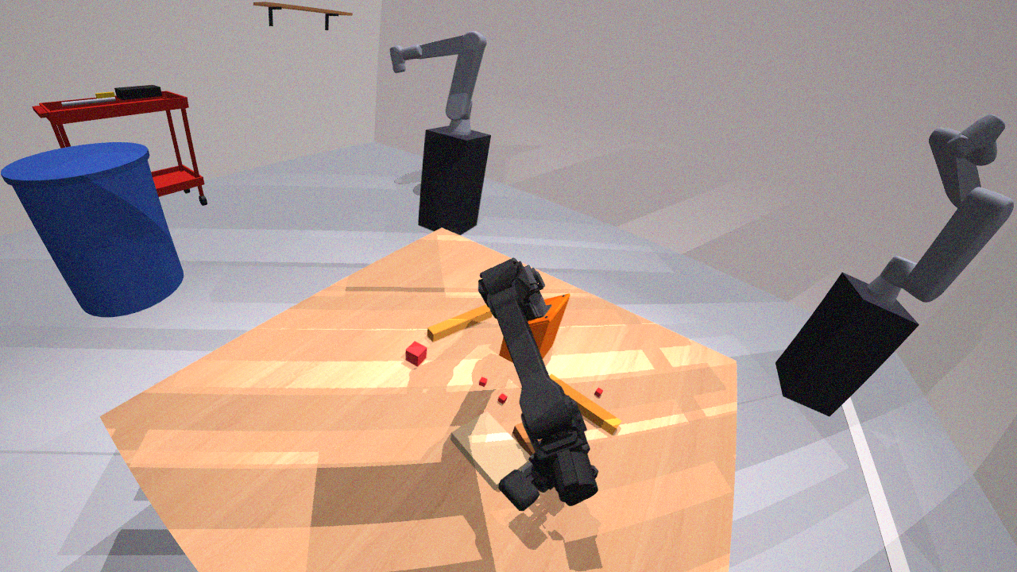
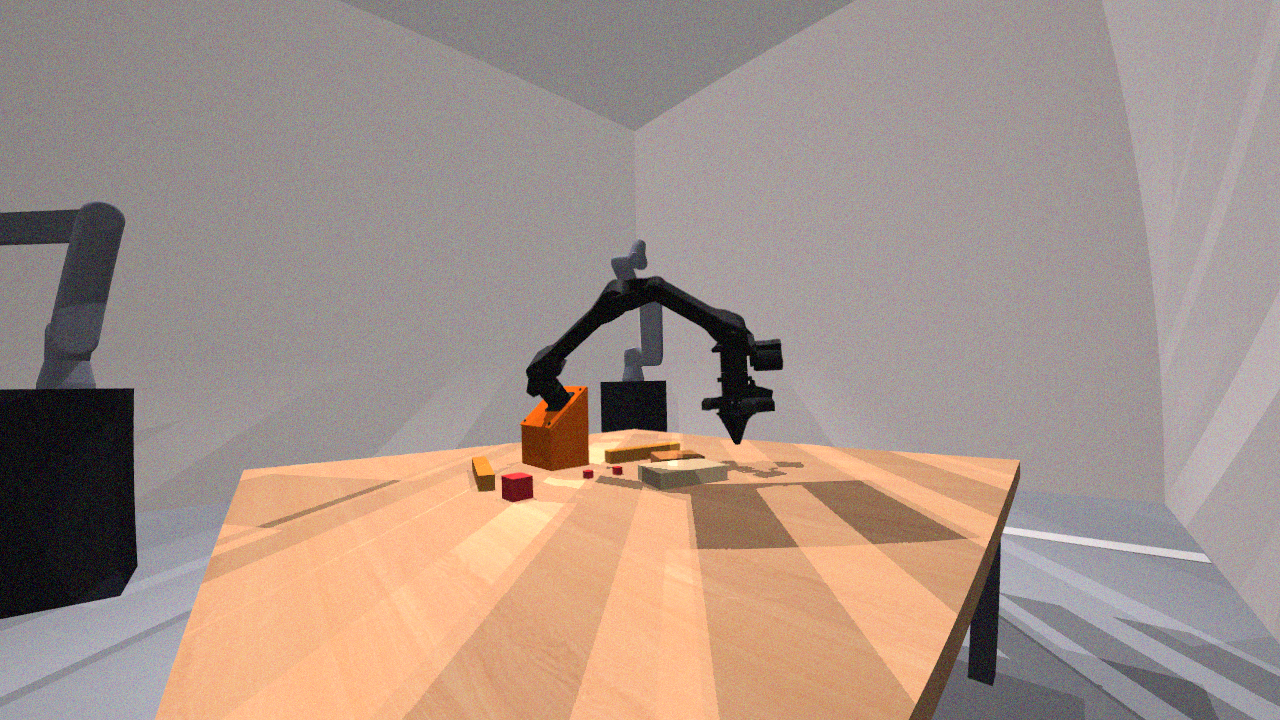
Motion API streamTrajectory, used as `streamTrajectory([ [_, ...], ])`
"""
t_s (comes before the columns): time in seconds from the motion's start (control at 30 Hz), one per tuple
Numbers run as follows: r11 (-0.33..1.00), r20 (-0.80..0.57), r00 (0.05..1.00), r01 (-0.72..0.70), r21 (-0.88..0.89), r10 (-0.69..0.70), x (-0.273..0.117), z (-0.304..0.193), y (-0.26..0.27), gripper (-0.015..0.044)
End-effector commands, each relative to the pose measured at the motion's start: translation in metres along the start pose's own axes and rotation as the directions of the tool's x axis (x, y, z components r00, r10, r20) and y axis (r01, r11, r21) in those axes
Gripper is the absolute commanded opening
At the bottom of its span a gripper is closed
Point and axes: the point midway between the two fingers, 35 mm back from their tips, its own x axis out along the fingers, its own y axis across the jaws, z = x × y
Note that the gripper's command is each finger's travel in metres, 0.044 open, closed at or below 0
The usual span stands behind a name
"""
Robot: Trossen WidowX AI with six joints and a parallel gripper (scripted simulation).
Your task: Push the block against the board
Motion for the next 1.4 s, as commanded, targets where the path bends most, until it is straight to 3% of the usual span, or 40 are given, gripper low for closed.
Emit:
streamTrajectory([
  [0.0,1.0,-0.009,1.0,-0.014,0.012,0.015,0.0,-0.004,0.001,0.0],
  [0.3,0.956,-0.006,1.0,-0.013,0.292,0.015,-0.002,-0.025,-0.017,0.0],
  [0.63,0.803,-0.005,1.0,-0.009,0.596,0.015,-0.002,-0.053,-0.036,0.0],
  [1.0,0.527,-0.008,1.0,-0.001,0.85,0.014,-0.002,-0.085,-0.053,0.0],
  [1.37,0.177,-0.013,1.0,0.011,0.984,0.013,0.0,-0.119,-0.067,0.0],
])
